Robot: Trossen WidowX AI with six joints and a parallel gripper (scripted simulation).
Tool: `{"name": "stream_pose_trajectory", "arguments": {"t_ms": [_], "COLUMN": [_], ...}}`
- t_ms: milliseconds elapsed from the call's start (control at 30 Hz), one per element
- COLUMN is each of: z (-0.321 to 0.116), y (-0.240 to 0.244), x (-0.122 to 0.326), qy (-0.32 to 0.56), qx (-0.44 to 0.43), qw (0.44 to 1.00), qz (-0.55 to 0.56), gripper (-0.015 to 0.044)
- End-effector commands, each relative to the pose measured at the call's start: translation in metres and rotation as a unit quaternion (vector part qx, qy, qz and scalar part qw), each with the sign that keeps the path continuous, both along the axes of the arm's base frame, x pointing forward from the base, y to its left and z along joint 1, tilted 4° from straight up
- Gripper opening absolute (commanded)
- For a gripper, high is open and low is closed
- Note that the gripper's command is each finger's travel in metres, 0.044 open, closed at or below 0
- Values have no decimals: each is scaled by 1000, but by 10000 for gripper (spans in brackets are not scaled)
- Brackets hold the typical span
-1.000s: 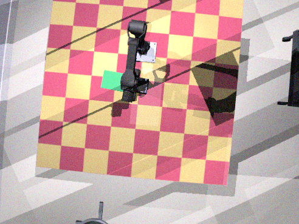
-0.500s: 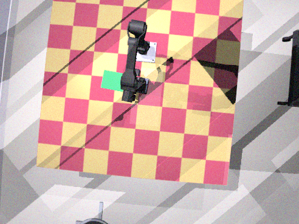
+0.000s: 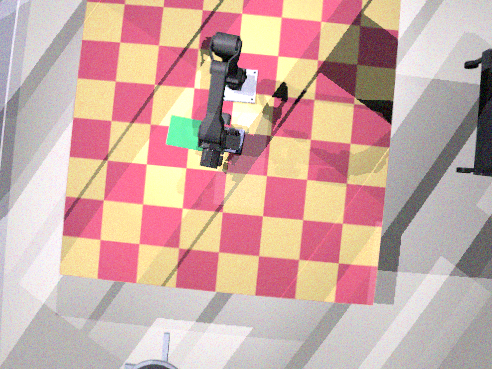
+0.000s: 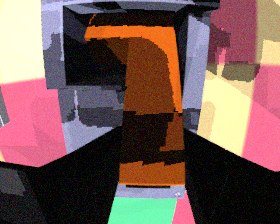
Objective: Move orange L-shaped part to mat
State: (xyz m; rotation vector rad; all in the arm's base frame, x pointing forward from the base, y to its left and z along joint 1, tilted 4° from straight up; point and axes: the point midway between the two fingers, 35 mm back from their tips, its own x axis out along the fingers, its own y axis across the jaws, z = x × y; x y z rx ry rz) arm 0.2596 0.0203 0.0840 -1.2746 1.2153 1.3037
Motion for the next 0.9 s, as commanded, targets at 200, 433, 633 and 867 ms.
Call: {"name": "stream_pose_trajectory", "arguments": {"t_ms": [200, 433, 633, 867], "z": [16, 27, 36, 48], "y": [0, 0, 1, 1], "x": [2, 2, 3, 3], "qy": [-3, -3, -3, -3], "qx": [-1, -1, -1, -1], "qw": [1000, 1000, 1000, 1000], "qz": [2, 3, 3, 3], "gripper": [0, 0, 0, 0]}}
